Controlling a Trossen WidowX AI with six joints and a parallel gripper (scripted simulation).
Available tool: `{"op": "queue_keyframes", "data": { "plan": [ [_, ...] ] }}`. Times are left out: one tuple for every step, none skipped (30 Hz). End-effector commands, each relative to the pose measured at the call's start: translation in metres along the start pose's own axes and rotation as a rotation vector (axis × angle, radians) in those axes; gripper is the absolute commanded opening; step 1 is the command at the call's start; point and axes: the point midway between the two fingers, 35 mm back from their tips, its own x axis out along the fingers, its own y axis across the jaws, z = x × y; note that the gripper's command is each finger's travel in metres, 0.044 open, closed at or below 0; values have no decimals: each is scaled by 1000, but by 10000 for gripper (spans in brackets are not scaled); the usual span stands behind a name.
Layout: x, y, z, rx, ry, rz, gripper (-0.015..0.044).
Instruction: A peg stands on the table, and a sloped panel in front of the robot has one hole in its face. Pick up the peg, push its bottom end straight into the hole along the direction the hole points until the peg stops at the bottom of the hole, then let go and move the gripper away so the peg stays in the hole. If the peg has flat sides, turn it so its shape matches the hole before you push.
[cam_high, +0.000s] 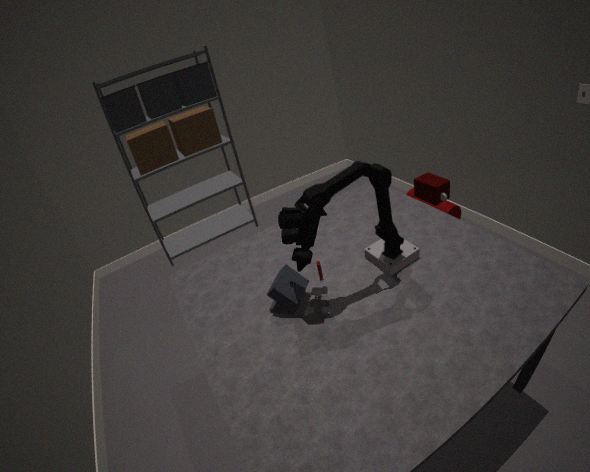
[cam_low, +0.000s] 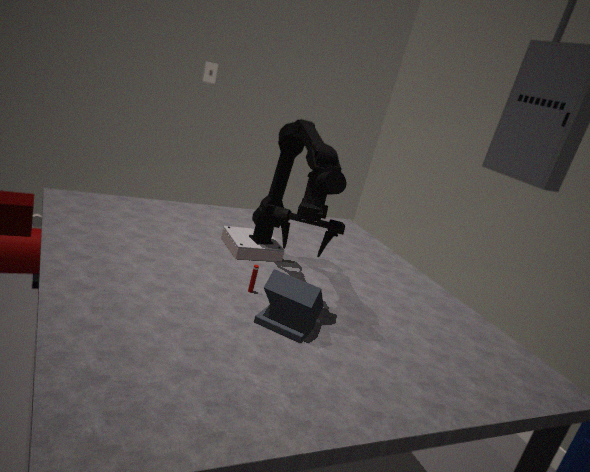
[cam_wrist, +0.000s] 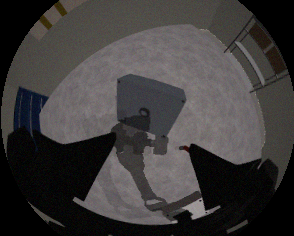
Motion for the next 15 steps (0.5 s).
{"op": "queue_keyframes", "data": {
  "plan": [
    [13,-19,-6,-23,57,-29,440],
    [15,-23,-7,-27,65,-34,440],
    [17,-27,-8,-30,75,-38,440],
    [18,-31,-9,-32,85,-42,440],
    [20,-36,-10,-32,97,-47,440],
    [22,-40,-11,-32,110,-51,440],
    [24,-44,-13,-32,122,-55,440],
    [26,-49,-14,-31,135,-59,440],
    [27,-53,-15,-31,148,-62,440],
    [29,-58,-17,-30,160,-65,440],
    [30,-62,-18,-30,173,-68,440],
    [32,-66,-20,-29,186,-70,440],
    [33,-70,-22,-28,199,-72,440],
    [35,-75,-23,-27,211,-74,440],
    [36,-79,-25,-26,224,-76,440]
  ]
}}
